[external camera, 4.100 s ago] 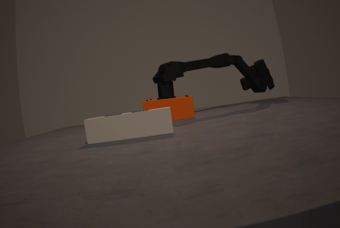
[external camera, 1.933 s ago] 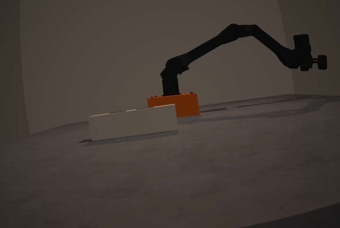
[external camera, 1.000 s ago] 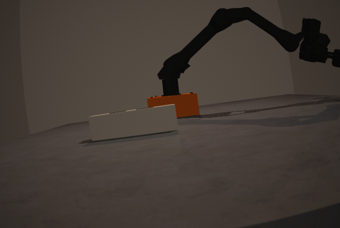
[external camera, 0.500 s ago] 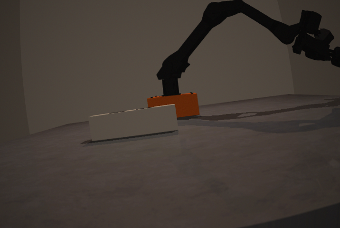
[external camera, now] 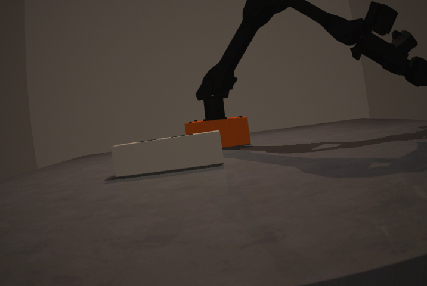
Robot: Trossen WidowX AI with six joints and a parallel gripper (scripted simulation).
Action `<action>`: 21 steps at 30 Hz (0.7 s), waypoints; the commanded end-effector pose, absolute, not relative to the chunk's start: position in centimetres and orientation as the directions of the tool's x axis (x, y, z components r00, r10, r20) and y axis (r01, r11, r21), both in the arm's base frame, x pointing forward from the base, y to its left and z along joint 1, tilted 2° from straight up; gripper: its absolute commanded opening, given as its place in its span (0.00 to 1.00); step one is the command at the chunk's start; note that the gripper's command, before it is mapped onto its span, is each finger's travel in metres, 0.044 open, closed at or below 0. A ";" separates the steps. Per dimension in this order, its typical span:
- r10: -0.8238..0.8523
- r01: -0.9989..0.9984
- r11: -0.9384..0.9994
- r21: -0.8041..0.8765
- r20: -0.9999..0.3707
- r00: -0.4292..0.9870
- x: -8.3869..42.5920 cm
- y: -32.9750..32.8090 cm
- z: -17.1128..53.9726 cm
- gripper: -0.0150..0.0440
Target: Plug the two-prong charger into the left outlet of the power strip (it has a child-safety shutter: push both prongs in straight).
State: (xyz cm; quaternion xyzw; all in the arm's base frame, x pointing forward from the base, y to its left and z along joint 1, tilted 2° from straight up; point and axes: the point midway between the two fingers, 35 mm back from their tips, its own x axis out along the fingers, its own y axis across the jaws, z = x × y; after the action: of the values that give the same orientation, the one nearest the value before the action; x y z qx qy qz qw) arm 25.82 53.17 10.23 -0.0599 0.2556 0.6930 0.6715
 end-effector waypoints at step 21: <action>0.751 -0.865 0.426 0.266 -0.638 0.173 35.9 39.9 8.0 1.00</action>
State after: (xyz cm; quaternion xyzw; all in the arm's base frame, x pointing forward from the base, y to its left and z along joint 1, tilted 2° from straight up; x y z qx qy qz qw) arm 35.08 41.89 8.66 -0.0744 0.3459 0.5532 0.7542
